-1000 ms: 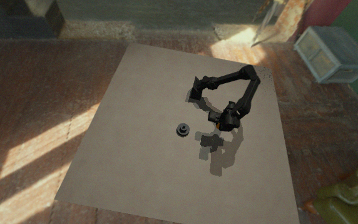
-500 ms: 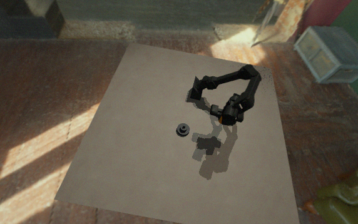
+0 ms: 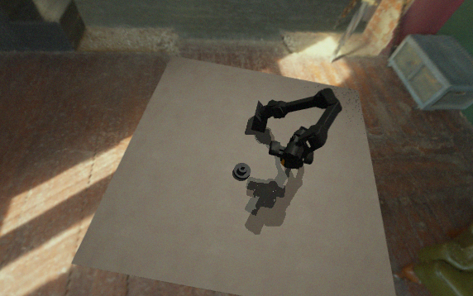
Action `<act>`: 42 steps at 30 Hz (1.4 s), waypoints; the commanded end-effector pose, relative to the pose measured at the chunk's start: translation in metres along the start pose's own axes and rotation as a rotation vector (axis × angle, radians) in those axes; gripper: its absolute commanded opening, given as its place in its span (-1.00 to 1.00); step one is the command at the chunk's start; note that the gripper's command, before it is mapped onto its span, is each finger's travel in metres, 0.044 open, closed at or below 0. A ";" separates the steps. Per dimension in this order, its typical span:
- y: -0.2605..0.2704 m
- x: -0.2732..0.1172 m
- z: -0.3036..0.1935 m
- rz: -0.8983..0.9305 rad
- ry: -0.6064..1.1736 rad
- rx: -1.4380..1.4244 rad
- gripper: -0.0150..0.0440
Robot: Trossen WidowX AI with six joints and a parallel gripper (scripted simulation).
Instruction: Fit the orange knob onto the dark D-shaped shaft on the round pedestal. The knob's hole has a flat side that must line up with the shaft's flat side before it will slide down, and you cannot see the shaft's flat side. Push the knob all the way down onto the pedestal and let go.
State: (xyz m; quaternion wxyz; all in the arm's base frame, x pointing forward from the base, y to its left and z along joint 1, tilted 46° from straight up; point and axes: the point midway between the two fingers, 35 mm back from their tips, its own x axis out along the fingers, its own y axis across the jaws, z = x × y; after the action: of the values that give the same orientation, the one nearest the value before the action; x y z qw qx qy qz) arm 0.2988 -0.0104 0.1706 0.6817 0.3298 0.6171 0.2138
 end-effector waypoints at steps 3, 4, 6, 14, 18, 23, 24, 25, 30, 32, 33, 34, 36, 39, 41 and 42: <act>-0.019 0.002 0.008 -0.010 -0.004 -0.008 -0.49; -0.022 0.003 0.009 -0.010 -0.004 -0.008 -0.49; -0.027 0.004 0.012 -0.011 -0.004 -0.008 -0.49; -0.052 0.010 0.020 -0.015 -0.001 -0.005 -0.49; -0.064 0.013 0.022 -0.019 0.004 -0.003 -0.49; -0.079 0.017 0.025 -0.021 0.006 -0.001 -0.49; -0.083 0.017 0.026 -0.021 0.006 0.000 -0.49; -0.086 0.018 0.027 -0.021 0.006 0.001 -0.49; -0.102 0.021 0.029 -0.020 0.005 0.004 -0.49; -0.108 0.023 0.030 -0.020 0.005 0.005 -0.49; -0.111 0.024 0.030 -0.020 0.005 0.005 -0.49; -0.114 0.024 0.031 -0.019 0.005 0.006 -0.49; -0.120 0.026 0.031 -0.018 0.004 0.006 -0.49; -0.130 0.028 0.032 -0.017 0.003 0.006 -0.49; -0.136 0.030 0.033 -0.015 0.002 0.006 -0.49; -0.139 0.031 0.033 -0.015 0.002 0.005 -0.49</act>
State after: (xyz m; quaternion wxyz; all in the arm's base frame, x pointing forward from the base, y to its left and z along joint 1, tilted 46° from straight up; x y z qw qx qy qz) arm 0.3203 -0.0830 0.0600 0.6791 0.3292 0.6222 0.2080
